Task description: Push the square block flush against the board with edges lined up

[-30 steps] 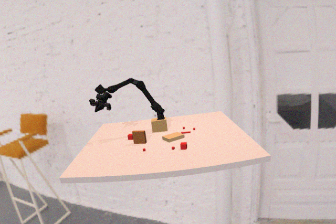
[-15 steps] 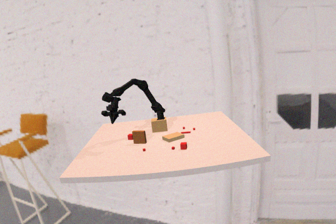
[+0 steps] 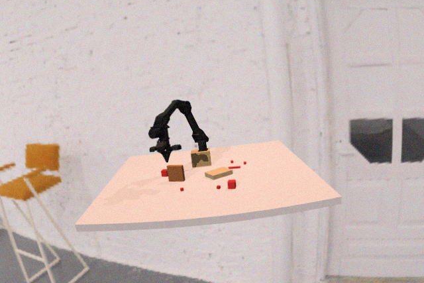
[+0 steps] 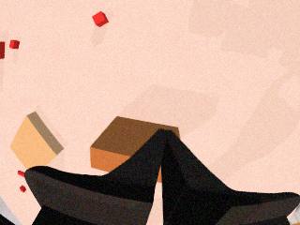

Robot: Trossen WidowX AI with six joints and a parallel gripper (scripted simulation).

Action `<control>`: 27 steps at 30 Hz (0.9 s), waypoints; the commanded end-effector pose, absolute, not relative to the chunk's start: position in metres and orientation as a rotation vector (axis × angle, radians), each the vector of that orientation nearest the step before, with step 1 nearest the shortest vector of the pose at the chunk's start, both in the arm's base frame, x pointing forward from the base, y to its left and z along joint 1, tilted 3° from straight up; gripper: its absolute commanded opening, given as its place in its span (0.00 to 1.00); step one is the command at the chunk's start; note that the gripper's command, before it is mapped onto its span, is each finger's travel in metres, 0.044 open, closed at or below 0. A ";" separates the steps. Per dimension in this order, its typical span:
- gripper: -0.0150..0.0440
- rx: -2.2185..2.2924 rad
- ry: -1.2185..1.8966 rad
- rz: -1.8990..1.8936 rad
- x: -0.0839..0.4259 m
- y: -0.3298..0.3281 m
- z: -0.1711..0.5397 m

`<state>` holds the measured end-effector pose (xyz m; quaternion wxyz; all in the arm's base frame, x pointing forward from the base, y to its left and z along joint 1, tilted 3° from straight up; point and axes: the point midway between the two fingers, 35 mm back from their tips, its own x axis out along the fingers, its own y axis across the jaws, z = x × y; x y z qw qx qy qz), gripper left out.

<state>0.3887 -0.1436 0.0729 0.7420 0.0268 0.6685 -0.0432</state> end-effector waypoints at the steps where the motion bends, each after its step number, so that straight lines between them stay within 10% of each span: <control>1: 0.25 0.041 1.576 -0.123 0.374 -0.121 0.064; 27: 0.25 0.040 1.575 -0.122 0.364 -0.124 0.015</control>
